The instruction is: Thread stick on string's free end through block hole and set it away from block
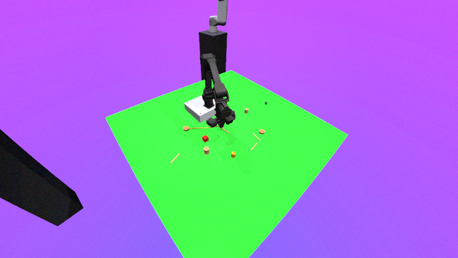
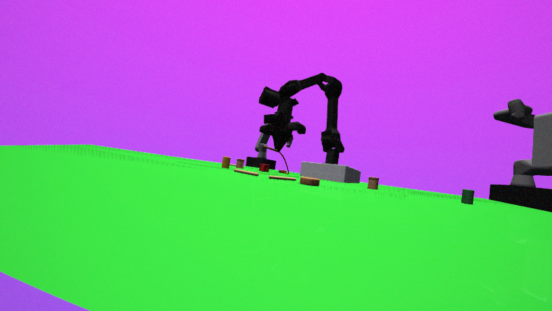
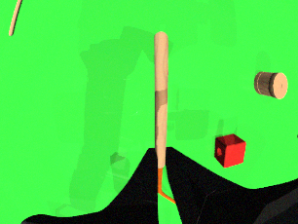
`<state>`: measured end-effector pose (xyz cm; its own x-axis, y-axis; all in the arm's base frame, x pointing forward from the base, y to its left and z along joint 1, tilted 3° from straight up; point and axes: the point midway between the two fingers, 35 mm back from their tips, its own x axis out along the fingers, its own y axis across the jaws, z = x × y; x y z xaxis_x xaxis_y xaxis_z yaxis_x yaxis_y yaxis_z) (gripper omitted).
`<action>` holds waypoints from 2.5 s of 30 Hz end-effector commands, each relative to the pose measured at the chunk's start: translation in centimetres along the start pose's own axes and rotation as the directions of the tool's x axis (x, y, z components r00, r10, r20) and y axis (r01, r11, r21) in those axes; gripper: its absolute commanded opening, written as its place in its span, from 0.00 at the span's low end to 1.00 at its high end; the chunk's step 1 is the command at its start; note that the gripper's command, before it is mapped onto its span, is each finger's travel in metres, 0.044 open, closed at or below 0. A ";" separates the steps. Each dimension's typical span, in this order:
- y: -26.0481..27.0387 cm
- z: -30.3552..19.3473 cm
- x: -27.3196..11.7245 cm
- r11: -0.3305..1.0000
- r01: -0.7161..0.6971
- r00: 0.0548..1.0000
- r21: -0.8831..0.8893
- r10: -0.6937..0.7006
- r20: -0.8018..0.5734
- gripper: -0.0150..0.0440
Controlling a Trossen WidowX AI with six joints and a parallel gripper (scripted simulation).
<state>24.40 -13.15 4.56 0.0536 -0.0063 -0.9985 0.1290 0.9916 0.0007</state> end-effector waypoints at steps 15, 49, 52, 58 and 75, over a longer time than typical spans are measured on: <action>-0.8 -1.3 -2.0 1.000 -0.008 0.998 -0.003 0.009 0.069 0.25; -2.0 -3.9 -5.5 1.000 0.009 0.978 -0.007 -0.007 0.207 0.25; -2.0 -4.1 -5.8 1.000 0.012 0.976 -0.008 -0.010 0.219 0.25; -2.0 -4.4 -6.0 1.000 0.016 0.974 0.008 -0.018 0.227 0.25; -0.6 -5.3 -6.1 0.935 0.042 0.970 0.353 -0.122 0.209 0.25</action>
<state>18.88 -13.17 10.44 0.2472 -0.1417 -0.9585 0.4372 0.8991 -0.0202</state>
